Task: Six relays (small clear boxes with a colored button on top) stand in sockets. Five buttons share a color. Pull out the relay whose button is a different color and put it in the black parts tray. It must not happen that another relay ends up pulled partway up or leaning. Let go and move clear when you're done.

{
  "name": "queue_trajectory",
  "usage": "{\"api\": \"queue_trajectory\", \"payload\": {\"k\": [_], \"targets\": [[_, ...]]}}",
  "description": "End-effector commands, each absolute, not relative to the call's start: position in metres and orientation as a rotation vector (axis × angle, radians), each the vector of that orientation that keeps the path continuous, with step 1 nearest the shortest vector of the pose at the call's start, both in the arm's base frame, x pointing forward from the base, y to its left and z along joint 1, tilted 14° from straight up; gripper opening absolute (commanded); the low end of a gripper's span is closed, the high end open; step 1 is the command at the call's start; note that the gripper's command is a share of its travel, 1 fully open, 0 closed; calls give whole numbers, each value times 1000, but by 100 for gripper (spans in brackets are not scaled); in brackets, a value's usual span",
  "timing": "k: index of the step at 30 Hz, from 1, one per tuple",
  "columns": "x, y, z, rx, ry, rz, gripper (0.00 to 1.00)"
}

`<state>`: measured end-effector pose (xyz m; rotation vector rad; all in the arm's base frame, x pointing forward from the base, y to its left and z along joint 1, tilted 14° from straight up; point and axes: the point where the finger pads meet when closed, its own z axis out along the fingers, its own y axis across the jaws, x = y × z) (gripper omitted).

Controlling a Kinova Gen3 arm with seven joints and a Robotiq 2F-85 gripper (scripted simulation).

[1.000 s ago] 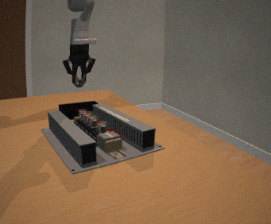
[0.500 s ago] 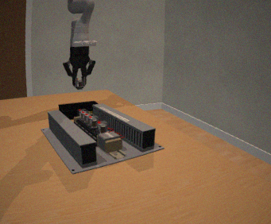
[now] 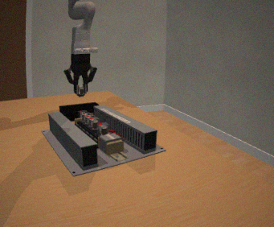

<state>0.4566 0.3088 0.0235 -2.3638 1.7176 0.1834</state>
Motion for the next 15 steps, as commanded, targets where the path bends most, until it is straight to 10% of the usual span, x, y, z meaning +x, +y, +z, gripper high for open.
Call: {"api": "queue_trajectory", "payload": {"k": [1, 15], "targets": [[455, 312, 19, -2368, 1715, 189, 0], [455, 320, -15, -2368, 1715, 189, 0]]}}
